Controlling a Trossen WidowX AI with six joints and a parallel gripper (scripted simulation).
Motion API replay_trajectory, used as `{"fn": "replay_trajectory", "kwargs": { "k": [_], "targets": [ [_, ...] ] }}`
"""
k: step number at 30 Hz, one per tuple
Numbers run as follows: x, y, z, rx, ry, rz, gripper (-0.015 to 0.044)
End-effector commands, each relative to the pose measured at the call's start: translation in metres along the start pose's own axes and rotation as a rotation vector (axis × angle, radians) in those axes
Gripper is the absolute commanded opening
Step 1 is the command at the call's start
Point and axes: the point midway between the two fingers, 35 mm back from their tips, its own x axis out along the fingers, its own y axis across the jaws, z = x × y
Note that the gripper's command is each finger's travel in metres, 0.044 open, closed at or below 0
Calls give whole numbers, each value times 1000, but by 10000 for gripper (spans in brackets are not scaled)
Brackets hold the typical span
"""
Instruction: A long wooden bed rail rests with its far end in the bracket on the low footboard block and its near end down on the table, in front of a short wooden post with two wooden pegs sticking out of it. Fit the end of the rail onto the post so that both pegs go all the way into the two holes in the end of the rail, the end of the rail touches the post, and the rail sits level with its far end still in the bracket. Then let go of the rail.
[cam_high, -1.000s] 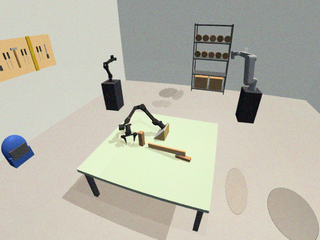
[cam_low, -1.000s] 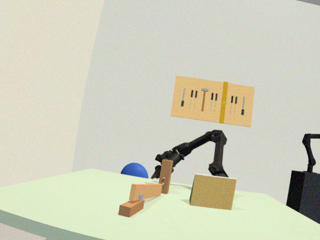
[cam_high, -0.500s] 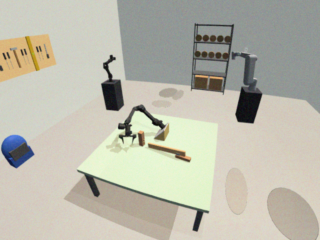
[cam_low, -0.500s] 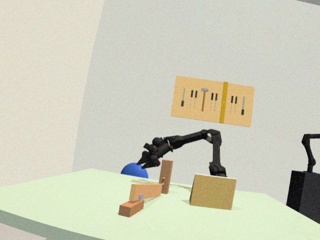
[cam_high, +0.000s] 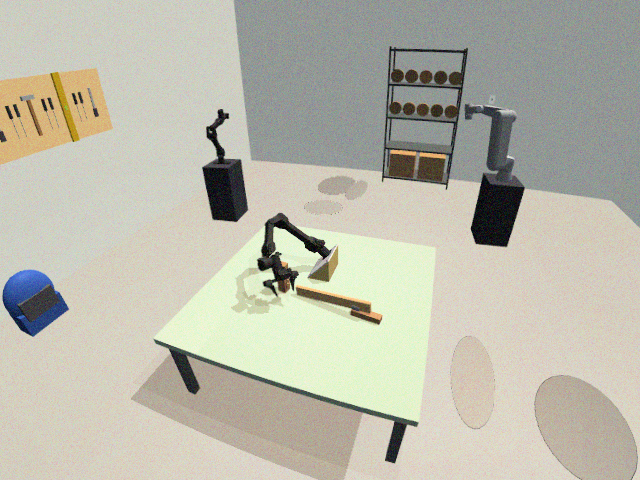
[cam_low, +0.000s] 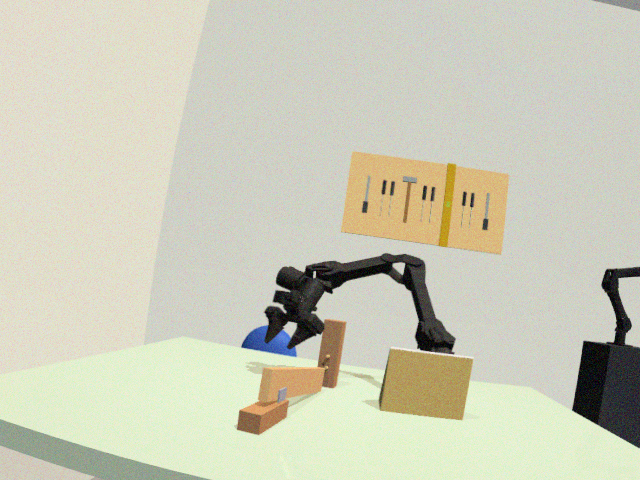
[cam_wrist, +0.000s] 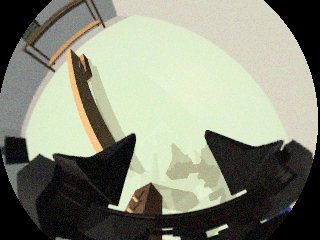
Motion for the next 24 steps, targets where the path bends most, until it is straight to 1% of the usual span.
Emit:
{"fn": "replay_trajectory", "kwargs": {
  "k": [1,5,8,20,24],
  "targets": [
    [15,66,5,-189,216,122,440],
    [12,113,-1,-413,432,162,440],
    [5,130,-8,-552,548,155,440],
    [4,131,-8,-562,556,154,440],
    [9,131,-11,-562,555,154,440]
  ]
}}
